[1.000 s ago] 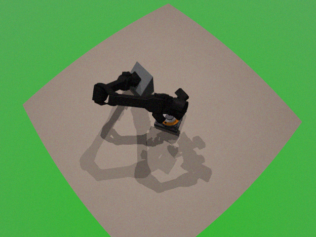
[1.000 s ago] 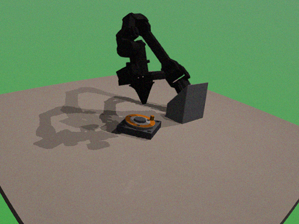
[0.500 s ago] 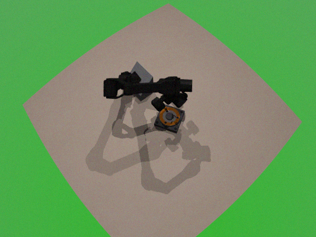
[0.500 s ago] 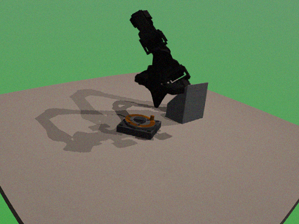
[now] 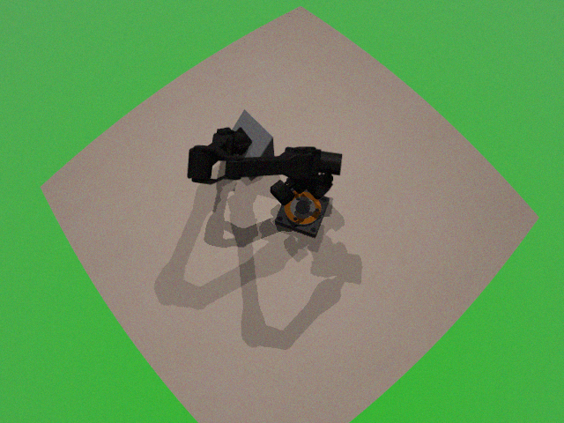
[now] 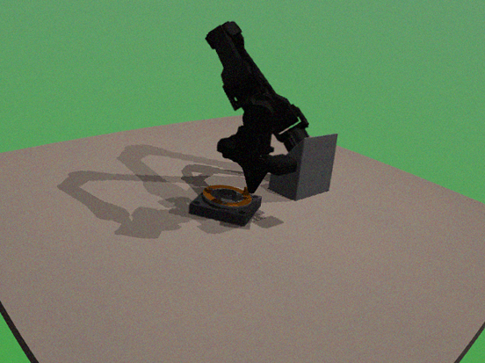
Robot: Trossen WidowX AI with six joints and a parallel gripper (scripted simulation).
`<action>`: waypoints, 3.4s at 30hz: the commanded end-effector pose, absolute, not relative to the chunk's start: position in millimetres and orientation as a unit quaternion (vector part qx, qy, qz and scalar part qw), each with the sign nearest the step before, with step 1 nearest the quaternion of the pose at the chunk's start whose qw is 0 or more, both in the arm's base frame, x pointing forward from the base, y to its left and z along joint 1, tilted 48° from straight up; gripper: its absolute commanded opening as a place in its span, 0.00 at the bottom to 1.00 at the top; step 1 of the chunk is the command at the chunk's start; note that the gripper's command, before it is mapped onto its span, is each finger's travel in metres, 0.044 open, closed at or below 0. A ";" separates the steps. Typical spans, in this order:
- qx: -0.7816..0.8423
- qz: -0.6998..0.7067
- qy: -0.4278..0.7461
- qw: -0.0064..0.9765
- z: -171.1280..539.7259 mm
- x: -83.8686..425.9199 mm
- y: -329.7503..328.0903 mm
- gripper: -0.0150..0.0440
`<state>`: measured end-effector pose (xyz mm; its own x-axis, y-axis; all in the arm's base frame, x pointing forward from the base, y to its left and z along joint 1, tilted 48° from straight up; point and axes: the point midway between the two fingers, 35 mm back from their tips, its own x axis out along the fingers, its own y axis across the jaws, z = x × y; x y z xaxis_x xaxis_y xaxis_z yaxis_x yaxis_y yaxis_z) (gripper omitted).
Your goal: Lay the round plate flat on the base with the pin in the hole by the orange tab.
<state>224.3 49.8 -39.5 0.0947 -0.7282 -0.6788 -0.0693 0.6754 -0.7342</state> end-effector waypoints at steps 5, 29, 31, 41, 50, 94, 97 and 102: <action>-0.324 -0.248 0.626 0.665 -34.7 217.9 40.6 0.25; -0.324 -0.248 0.626 0.665 -20.3 212.8 25.1 0.25; -0.324 -0.248 0.626 0.665 -19.0 212.8 23.9 0.25; -0.324 -0.248 0.626 0.664 -12.8 213.4 17.9 0.25; -0.324 -0.248 0.626 0.664 -4.1 217.4 10.9 0.25; -0.325 -0.249 0.625 0.665 24.9 259.8 -2.0 0.25; -0.325 -0.249 0.625 0.665 25.3 262.6 -1.9 0.25; -0.324 -0.249 0.625 0.665 25.9 267.7 -1.6 0.25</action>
